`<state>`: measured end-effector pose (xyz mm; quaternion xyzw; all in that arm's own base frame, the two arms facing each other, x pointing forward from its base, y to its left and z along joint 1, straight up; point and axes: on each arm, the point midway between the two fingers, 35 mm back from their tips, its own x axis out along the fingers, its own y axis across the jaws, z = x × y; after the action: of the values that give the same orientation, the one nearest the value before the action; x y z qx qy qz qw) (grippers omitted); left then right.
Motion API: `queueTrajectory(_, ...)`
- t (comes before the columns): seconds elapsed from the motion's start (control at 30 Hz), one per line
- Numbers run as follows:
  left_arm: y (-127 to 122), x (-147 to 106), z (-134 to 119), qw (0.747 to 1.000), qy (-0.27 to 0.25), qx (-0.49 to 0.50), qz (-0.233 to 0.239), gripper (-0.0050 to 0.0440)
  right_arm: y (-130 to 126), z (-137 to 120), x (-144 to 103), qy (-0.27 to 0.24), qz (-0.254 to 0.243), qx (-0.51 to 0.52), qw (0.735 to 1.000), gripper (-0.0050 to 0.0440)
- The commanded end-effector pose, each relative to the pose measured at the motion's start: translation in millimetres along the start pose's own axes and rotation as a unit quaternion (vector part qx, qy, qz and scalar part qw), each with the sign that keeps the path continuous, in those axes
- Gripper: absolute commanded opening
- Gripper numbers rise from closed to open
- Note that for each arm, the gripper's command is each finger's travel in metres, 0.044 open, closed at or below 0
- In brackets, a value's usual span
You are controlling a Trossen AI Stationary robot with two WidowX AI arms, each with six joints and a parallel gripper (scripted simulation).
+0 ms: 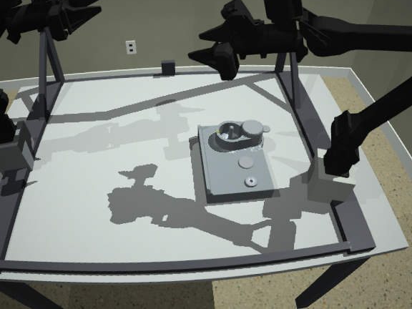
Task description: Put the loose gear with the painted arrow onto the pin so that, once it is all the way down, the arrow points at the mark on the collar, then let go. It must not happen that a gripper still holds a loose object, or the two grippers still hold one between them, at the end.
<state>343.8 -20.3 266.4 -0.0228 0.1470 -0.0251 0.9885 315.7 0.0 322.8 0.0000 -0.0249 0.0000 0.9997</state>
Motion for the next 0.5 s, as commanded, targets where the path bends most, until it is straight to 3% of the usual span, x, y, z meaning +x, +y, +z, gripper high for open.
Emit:
queueTrajectory(0.0,8,-21,24,0.996,-0.084,0.011,0.01,0.0369,0,10,-1,-0.013,0.0,0.0,1.0,0.04)
queueTrajectory(0.13,14,-40,41,0.988,-0.149,0.021,0.02,0.0369,0,10,-1,-0.013,0.0,0.0,1.0,0.04)
queueTrajectory(0.2,14,-40,41,0.988,-0.149,0.021,0.02,0.0369,0,10,-1,-0.013,0.0,0.0,1.0,0.04)
queueTrajectory(0.3,17,-52,52,0.981,-0.189,0.028,0.027,0.0369,0,10,-1,-0.013,0.0,0.0,1.0,0.04)
queueTrajectory(0.47,17,-47,49,0.983,-0.178,0.026,0.025,0.0369,0,10,-1,-0.013,0.0,0.0,1.0,0.04)
